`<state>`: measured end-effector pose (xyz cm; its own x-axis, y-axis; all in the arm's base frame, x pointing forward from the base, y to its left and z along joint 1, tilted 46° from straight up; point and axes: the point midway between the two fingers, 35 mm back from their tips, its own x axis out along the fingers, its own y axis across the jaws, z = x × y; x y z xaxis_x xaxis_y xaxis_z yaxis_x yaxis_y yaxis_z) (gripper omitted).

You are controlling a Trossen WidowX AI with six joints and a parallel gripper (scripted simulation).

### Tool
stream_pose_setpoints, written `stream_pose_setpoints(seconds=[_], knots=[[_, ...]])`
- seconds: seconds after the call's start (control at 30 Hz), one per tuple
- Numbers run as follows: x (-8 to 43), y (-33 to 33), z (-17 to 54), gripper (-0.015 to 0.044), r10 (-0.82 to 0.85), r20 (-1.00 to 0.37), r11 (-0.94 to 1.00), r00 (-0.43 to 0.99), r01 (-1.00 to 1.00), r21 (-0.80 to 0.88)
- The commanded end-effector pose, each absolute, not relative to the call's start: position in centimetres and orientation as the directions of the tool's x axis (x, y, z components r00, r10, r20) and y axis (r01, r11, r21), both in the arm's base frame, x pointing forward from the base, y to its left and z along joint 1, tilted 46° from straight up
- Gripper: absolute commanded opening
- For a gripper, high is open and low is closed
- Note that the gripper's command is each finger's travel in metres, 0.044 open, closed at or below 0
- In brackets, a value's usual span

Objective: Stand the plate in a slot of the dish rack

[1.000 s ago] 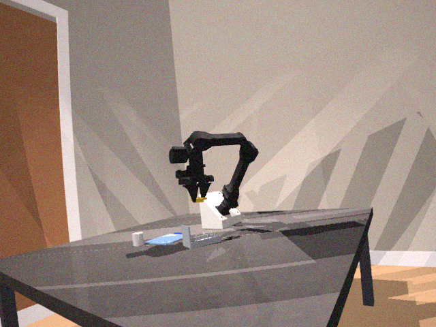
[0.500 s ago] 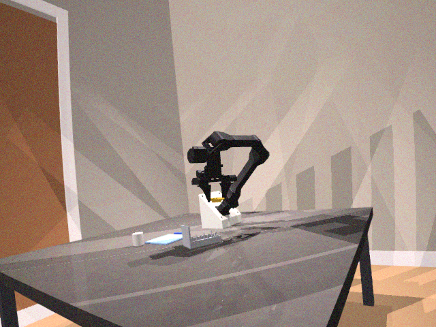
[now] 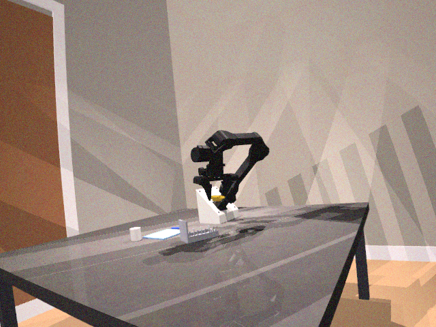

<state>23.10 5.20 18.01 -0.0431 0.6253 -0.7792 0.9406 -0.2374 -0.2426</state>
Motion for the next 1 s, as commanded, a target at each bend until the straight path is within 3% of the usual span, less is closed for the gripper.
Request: stream_pose_setpoints(seconds=[0.0, 0.43, 0.97], knots=[[22.6, 5.4, 16.8, 0.0000, 0.552, -0.832, -0.197, -0.057, 0.960, -0.196], [22.2, 5.8, 12.8, 0.0000, 0.277, -0.961, -0.012, -0.028, 0.999, -0.033], [23.0, 6.3, 10.0, 0.0000, -0.017, -0.985, 0.230, 0.173, 0.959, 0.164]])
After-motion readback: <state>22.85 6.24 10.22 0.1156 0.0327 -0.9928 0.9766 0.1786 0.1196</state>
